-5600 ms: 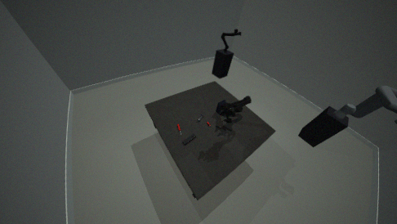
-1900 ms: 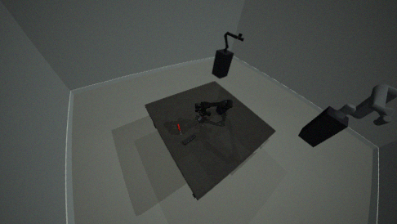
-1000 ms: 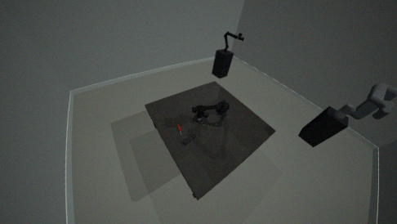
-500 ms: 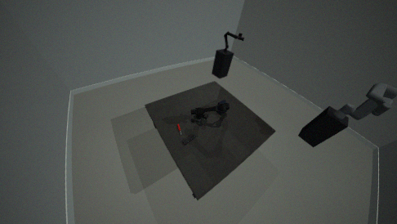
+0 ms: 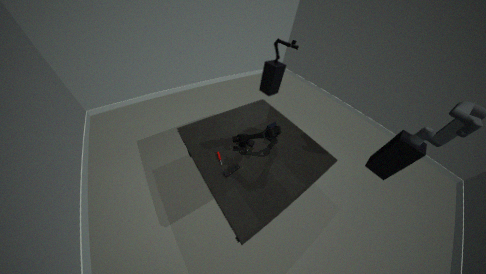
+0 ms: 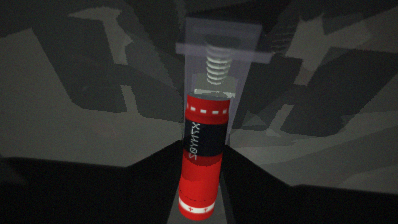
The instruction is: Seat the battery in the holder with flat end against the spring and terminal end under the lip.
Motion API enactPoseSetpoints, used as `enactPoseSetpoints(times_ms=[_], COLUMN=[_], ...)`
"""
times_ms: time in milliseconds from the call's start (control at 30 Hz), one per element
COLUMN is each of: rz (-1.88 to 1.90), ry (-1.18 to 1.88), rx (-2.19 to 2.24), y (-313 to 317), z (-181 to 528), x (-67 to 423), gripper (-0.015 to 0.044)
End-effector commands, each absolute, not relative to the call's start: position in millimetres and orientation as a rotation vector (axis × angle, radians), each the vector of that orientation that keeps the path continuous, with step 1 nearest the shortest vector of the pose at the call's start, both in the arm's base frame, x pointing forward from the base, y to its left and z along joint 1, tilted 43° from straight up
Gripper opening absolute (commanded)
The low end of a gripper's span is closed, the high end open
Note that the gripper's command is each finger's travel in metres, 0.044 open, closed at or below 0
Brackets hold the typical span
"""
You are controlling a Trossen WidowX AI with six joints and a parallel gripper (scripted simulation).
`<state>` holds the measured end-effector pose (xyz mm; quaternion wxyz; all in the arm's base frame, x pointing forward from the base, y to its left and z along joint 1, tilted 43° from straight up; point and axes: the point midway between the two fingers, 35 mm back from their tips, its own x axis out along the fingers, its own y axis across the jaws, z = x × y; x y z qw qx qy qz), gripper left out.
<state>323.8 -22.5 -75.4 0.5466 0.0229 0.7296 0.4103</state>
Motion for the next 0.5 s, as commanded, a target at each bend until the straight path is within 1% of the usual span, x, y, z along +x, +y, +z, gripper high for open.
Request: enactPoseSetpoints(times_ms=[0, 467], rz=[0.969, 0.974], ry=[1.749, 1.751], rx=[0.049, 0.054], y=[-24.2, -21.1], z=[-75.8, -74.8], x=[325.2, 332.0], gripper=[0.0073, 0.0073])
